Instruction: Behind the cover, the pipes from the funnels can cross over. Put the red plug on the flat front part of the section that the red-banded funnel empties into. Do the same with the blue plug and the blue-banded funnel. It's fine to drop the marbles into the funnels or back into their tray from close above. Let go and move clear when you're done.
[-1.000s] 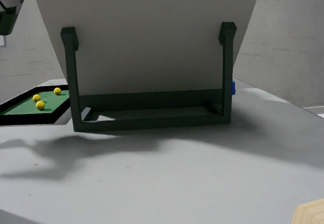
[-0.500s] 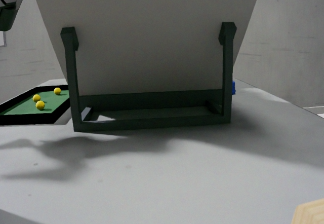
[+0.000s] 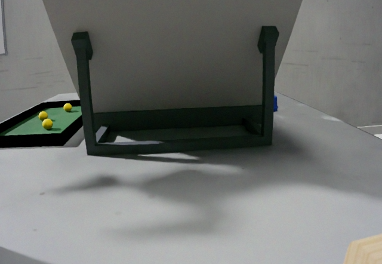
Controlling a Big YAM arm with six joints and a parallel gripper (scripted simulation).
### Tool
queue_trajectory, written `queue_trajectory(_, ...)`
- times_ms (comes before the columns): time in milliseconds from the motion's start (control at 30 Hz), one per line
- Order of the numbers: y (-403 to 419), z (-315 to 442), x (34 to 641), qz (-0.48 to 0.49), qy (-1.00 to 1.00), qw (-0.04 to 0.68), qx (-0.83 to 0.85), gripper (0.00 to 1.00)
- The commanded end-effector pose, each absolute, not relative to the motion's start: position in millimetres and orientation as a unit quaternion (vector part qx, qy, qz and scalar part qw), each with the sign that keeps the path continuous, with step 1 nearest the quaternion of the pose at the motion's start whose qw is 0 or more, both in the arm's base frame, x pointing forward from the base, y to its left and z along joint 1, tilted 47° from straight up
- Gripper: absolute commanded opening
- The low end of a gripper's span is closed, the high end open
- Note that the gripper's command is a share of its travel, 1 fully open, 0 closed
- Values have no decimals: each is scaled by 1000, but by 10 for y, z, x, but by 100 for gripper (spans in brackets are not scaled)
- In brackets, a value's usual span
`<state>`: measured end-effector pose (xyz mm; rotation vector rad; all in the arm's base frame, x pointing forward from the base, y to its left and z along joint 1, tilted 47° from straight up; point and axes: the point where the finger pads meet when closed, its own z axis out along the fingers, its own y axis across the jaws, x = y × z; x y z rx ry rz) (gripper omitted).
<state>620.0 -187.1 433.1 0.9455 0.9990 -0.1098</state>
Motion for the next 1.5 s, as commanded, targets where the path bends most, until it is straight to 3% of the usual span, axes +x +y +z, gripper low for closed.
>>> queue_trajectory(0, -1480, 4941, 6183, -32, 448, 788, 422, 100)
queue_trajectory(467, -1087, 5325, 6078, -31, 448, 787, 423, 100)
queue_trajectory(1467, -1072, 5319, 6082, -31, 449, 786, 423, 100)
